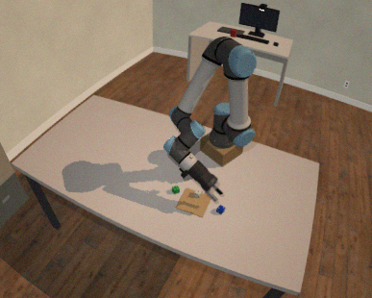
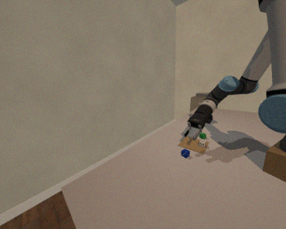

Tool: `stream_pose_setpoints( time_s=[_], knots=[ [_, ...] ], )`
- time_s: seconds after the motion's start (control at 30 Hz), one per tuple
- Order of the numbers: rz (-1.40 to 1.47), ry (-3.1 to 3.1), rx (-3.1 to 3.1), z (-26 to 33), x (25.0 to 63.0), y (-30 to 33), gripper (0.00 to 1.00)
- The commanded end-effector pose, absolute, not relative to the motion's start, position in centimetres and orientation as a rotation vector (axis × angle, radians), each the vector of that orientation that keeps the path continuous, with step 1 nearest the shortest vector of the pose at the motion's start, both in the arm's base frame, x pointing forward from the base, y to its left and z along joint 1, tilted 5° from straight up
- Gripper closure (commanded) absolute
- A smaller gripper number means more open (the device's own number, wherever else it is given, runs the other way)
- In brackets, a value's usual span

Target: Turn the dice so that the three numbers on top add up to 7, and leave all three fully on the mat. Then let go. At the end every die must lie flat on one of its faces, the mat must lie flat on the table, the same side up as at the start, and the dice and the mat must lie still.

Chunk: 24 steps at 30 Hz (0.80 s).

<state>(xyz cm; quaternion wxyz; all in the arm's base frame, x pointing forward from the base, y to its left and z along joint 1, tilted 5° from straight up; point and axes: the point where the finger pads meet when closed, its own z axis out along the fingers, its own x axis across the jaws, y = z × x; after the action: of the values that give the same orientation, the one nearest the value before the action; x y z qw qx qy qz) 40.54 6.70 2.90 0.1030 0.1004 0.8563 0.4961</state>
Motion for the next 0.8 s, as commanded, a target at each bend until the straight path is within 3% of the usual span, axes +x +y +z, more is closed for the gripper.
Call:
stream_pose_setpoints(
  time_s=[0.0,0.4,0.77],
  knots=[
    [1.451,2.536,0.297,3.0,40.5,6.8,0.13],
    [1.300,2.627,0.316,3.3,40.7,7.3,0.13],
    [0.889,2.830,0.359,4.0,40.9,8.6,0.13]
  ],
)
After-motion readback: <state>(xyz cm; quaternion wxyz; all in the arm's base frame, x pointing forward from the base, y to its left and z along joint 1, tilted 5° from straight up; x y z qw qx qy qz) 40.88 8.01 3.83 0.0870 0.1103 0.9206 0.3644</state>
